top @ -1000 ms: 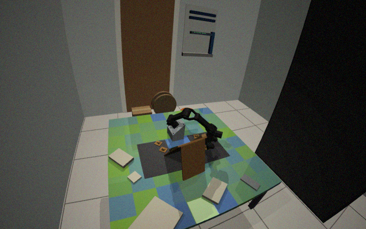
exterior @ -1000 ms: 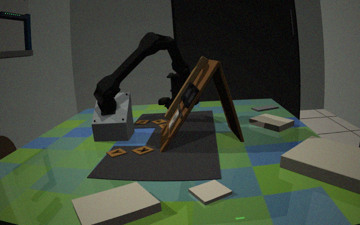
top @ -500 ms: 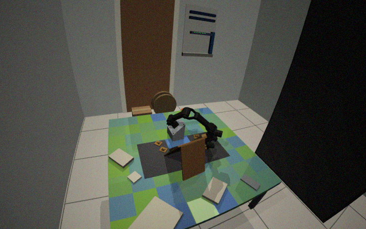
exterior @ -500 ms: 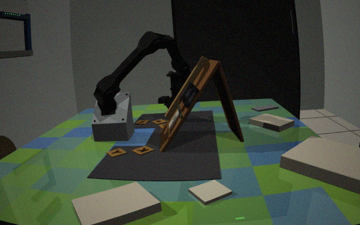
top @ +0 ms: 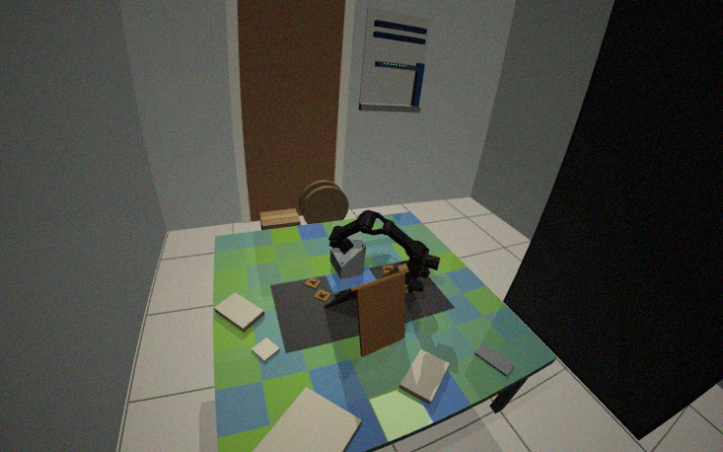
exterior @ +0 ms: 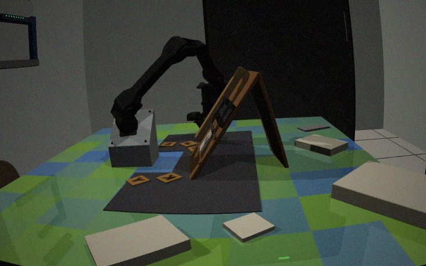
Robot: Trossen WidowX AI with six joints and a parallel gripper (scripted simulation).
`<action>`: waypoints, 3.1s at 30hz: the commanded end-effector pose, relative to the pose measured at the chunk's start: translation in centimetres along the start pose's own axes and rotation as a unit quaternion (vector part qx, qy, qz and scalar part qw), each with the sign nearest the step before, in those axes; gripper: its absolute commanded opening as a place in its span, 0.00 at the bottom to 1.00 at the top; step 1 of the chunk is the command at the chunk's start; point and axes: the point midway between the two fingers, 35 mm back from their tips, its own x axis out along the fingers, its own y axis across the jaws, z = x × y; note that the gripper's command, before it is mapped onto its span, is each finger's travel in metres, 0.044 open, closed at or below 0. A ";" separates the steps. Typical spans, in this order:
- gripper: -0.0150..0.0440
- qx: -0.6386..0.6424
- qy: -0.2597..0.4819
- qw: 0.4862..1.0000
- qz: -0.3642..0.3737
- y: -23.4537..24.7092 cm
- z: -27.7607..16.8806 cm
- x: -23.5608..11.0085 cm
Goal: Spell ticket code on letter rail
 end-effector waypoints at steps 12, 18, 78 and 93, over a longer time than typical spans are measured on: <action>0.25 0.002 -0.002 1.000 0.002 0.0 -0.1 -0.9; 0.25 0.002 -0.003 1.000 0.002 0.0 -0.1 -1.1; 0.25 0.027 -0.476 0.870 -0.123 -12.8 -2.7 -28.2; 0.25 0.082 -0.510 0.842 -0.156 -16.8 -8.8 -30.2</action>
